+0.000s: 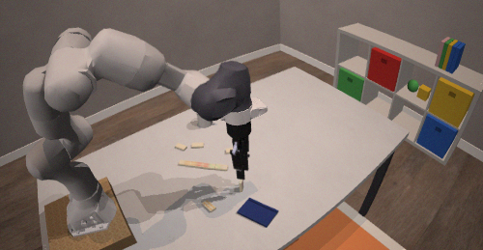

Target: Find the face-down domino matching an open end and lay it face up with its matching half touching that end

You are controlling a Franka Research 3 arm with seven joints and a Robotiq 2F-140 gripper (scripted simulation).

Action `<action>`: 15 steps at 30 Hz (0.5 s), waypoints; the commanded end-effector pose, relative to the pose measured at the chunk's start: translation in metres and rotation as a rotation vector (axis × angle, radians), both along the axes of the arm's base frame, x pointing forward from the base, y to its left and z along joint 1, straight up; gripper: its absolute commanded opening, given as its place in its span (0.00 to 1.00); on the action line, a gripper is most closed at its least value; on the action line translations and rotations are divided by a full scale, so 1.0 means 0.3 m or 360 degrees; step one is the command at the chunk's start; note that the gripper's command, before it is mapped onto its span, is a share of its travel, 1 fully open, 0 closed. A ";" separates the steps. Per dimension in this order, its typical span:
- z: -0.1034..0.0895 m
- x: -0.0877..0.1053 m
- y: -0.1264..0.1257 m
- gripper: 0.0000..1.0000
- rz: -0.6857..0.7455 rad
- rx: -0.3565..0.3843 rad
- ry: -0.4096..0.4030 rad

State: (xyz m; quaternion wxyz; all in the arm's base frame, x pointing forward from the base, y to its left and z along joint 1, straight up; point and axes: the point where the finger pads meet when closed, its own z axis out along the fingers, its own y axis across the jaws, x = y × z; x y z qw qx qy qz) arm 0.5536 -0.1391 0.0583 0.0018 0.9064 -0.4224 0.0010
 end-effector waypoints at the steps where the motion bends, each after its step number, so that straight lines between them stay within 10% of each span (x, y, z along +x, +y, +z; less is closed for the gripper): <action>1: -0.007 -0.005 -0.001 0.33 0.0152 0.0004 0.0012; 15: -0.042 -0.004 -0.003 0.33 0.0152 0.0004 0.0012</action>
